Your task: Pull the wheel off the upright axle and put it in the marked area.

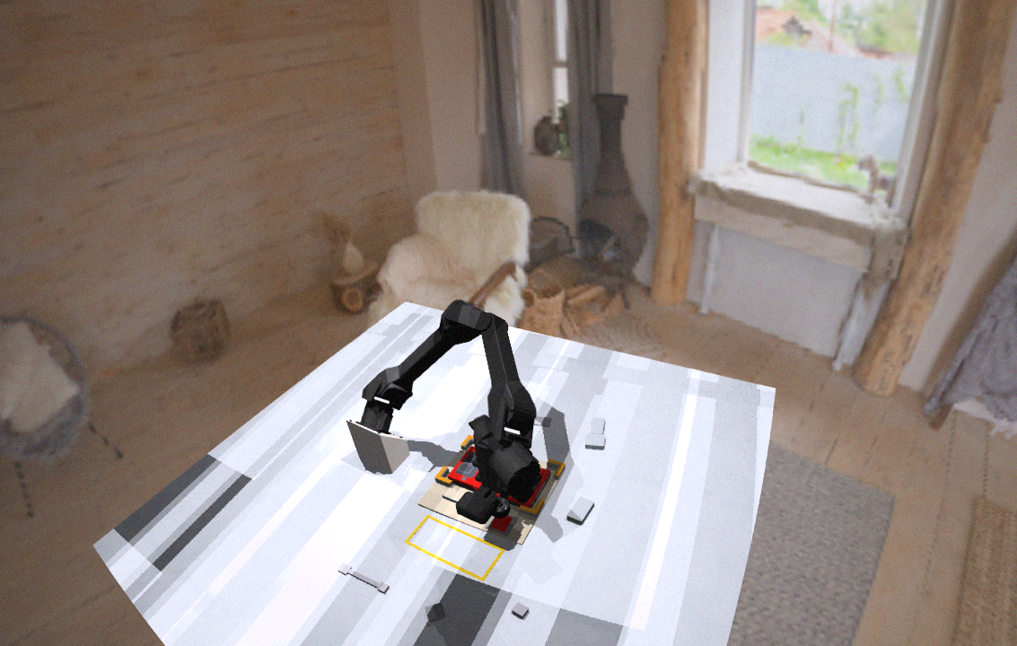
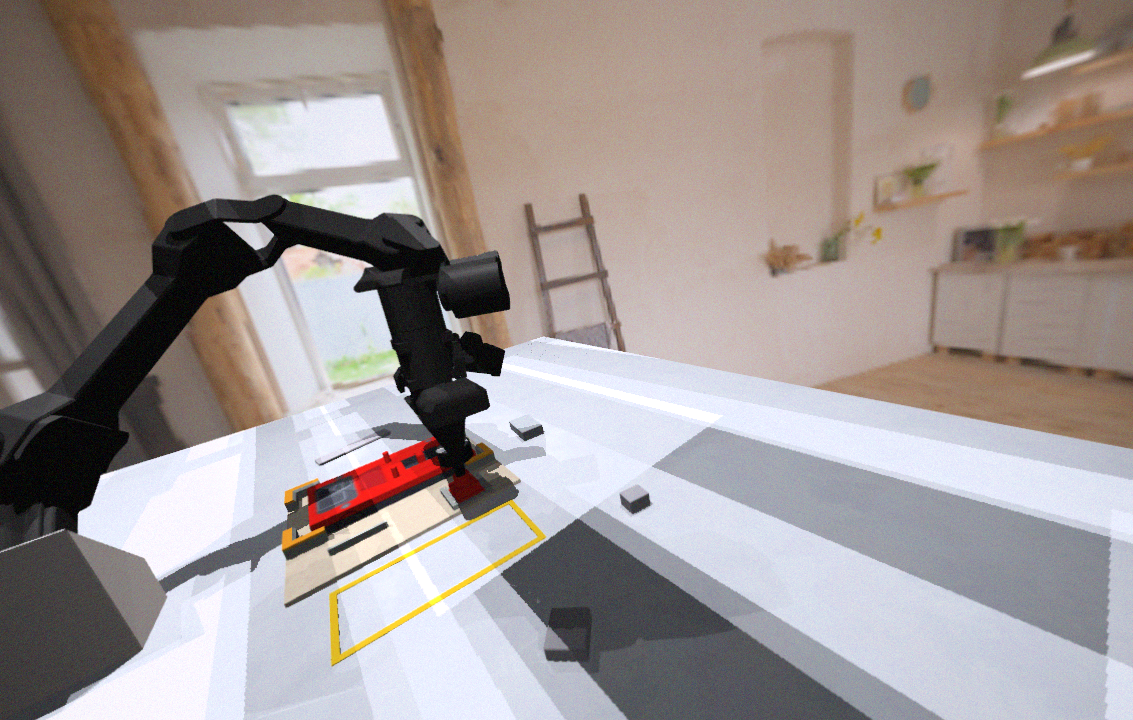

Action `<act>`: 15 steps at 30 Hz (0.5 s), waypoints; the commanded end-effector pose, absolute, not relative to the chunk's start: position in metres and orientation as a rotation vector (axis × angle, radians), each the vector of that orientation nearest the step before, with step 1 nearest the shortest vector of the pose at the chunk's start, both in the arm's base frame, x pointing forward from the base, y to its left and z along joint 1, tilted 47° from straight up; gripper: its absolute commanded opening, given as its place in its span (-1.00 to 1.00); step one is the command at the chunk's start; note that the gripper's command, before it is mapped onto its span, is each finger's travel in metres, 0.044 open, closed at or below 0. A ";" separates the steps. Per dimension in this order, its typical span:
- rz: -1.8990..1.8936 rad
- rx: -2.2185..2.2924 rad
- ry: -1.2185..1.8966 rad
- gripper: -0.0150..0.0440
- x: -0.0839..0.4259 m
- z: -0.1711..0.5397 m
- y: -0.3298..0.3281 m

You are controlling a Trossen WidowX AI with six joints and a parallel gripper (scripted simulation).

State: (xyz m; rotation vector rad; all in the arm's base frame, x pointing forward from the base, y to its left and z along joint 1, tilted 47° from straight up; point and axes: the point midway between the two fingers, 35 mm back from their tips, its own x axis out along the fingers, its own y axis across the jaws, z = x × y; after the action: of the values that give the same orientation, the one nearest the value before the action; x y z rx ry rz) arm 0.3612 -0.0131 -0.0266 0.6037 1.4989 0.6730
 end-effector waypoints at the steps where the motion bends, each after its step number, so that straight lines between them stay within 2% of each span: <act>1: 0.671 0.598 1.493 -0.49 0.362 -0.024 -0.017; 15: 0.670 0.599 1.491 -0.49 0.362 -0.021 -0.020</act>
State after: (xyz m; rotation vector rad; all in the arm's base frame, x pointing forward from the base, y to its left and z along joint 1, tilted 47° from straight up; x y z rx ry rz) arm 0.3618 -0.0186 -0.0219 0.6065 1.4938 0.6683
